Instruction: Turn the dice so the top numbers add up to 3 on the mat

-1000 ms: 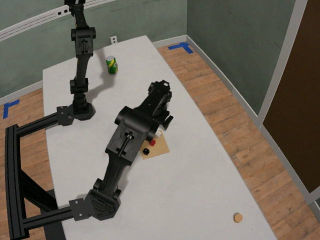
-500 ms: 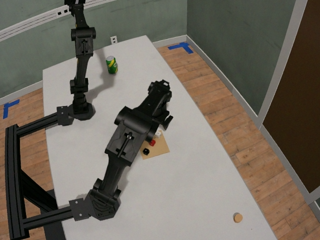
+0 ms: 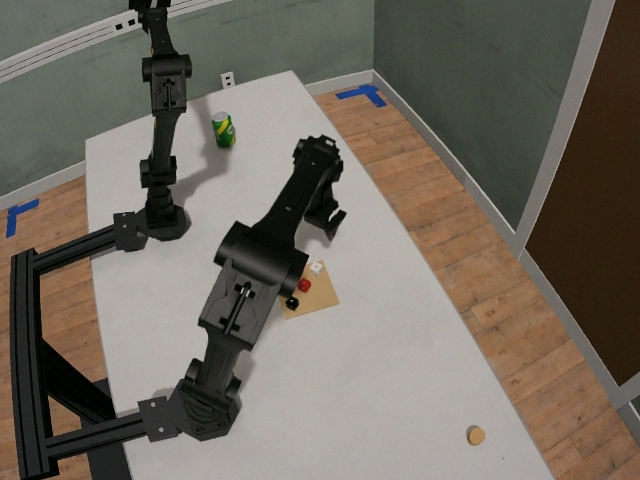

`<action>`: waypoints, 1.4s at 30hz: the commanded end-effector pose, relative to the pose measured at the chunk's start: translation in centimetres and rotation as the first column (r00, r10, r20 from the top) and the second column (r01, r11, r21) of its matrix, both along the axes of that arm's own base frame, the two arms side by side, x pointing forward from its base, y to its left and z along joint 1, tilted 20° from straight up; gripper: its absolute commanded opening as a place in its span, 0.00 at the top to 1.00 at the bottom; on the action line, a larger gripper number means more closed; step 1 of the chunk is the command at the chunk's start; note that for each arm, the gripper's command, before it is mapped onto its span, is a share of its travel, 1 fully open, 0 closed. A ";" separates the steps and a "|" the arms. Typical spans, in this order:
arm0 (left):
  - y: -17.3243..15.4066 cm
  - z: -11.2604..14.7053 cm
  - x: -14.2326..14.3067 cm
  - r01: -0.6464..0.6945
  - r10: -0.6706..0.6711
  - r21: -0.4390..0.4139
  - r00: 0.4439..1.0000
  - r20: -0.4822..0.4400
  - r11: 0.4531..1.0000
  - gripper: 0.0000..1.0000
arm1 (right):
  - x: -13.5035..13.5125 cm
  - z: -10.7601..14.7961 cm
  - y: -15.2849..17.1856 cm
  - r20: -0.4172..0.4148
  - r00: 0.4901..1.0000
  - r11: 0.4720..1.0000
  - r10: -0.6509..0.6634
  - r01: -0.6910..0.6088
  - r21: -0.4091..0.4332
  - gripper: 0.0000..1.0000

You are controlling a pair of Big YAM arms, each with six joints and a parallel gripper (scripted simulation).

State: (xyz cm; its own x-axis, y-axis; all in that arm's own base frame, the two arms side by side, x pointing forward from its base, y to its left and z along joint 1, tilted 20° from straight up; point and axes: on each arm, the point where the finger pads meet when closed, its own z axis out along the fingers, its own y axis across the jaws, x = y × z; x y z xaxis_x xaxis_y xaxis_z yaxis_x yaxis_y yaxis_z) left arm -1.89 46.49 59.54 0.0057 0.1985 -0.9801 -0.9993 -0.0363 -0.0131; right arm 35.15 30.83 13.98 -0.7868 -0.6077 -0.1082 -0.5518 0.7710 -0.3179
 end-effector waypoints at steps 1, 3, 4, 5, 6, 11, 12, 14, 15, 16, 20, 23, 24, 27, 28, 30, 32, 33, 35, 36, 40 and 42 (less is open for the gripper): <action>-0.6 0.3 -0.6 -0.019 0.019 0.004 1.000 -0.013 1.000 0.00 | 0.4 1.7 1.9 0.012 1.000 1.000 -0.002 0.002 0.006 0.00; -0.6 0.3 -0.6 -0.019 0.019 0.004 1.000 -0.013 1.000 0.00 | 0.1 2.4 2.0 0.011 1.000 1.000 -0.002 0.002 0.007 0.00; -0.6 0.3 -0.6 -0.019 0.019 0.004 1.000 -0.013 1.000 0.00 | 0.0 3.0 2.1 0.016 1.000 1.000 -0.002 0.002 0.014 0.00; -0.6 0.3 -0.6 -0.019 0.019 0.004 1.000 -0.013 1.000 0.00 | -0.1 3.7 2.1 0.023 1.000 1.000 -0.002 0.002 0.022 0.00; -0.6 0.3 -0.6 -0.019 0.019 0.004 1.000 -0.013 1.000 0.00 | -0.1 4.2 2.1 0.028 1.000 1.000 -0.003 0.002 0.027 0.00; -0.6 0.3 -0.6 -0.019 0.019 0.004 1.000 -0.013 1.000 0.00 | -0.1 4.7 2.2 0.033 0.999 0.999 -0.003 0.002 0.034 0.00; -0.6 0.3 -0.6 -0.019 0.019 0.004 1.000 -0.013 1.000 0.00 | -0.1 4.7 2.1 0.033 0.999 0.999 -0.004 0.002 0.033 0.00; -0.6 0.3 -0.6 -0.019 0.019 0.004 1.000 -0.013 1.000 0.00 | -0.1 4.7 2.1 0.032 0.999 0.999 0.000 -0.001 0.032 0.00; -0.6 0.3 -0.6 -0.019 0.019 0.004 1.000 -0.013 1.000 0.00 | -0.1 4.7 2.1 0.032 0.999 0.999 0.000 -0.001 0.032 0.00; -0.6 0.3 -0.6 -0.019 0.019 0.004 1.000 -0.013 1.000 0.00 | -0.1 4.7 2.1 0.032 0.999 0.999 0.000 -0.001 0.032 0.00; -0.6 0.3 -0.6 -0.019 0.019 0.004 1.000 -0.013 1.000 0.00 | -0.1 4.8 2.1 0.032 0.999 0.999 0.000 -0.001 0.032 0.00; -0.6 0.3 -0.6 -0.019 0.019 0.004 1.000 -0.013 1.000 0.00 | -0.1 4.8 2.1 0.032 0.999 0.999 0.000 -0.001 0.032 0.00; -0.6 0.3 -0.6 -0.019 0.019 0.004 1.000 -0.013 1.000 0.00 | -0.1 4.8 2.1 0.032 0.999 0.999 0.000 -0.001 0.032 0.00; -0.6 0.3 -0.6 -0.019 0.019 0.004 1.000 -0.013 1.000 0.00 | -0.1 4.8 2.1 0.032 0.999 0.999 0.000 -0.001 0.032 0.00; -0.6 0.3 -0.6 -0.019 0.019 0.004 1.000 -0.013 1.000 0.00 | -0.1 4.8 2.1 0.032 0.999 0.999 0.000 -0.001 0.032 0.00; -0.6 0.3 -0.6 -0.019 0.019 0.004 1.000 -0.013 1.000 0.00 | -0.1 4.8 2.1 0.032 0.999 0.999 0.000 -0.001 0.032 0.00; -0.6 0.3 -0.6 -0.019 0.019 0.004 1.000 -0.013 1.000 0.00 | -0.1 4.8 2.1 0.032 0.999 0.999 0.000 -0.001 0.032 0.00; -0.6 0.3 -0.6 -0.019 0.019 0.004 1.000 -0.013 1.000 0.00 | -0.1 4.8 2.1 0.032 0.999 0.999 0.000 -0.001 0.032 0.00; -0.6 0.3 -0.6 -0.019 0.019 0.004 1.000 -0.013 1.000 0.00 | -0.1 4.8 2.1 0.032 0.999 0.999 0.000 -0.001 0.032 0.00; -0.6 0.3 -0.6 -0.019 0.019 0.004 1.000 -0.013 1.000 0.00 | -0.1 4.8 2.1 0.032 0.999 0.999 0.000 -0.001 0.032 0.00; -0.6 0.3 -0.6 -0.019 0.019 0.004 1.000 -0.013 1.000 0.00 | -0.1 4.8 2.1 0.032 0.999 0.999 0.000 -0.001 0.032 0.00; -0.6 0.3 -0.6 -0.019 0.019 0.004 1.000 -0.013 1.000 0.00 | -0.1 4.8 2.1 0.032 0.999 0.999 0.000 -0.001 0.032 0.00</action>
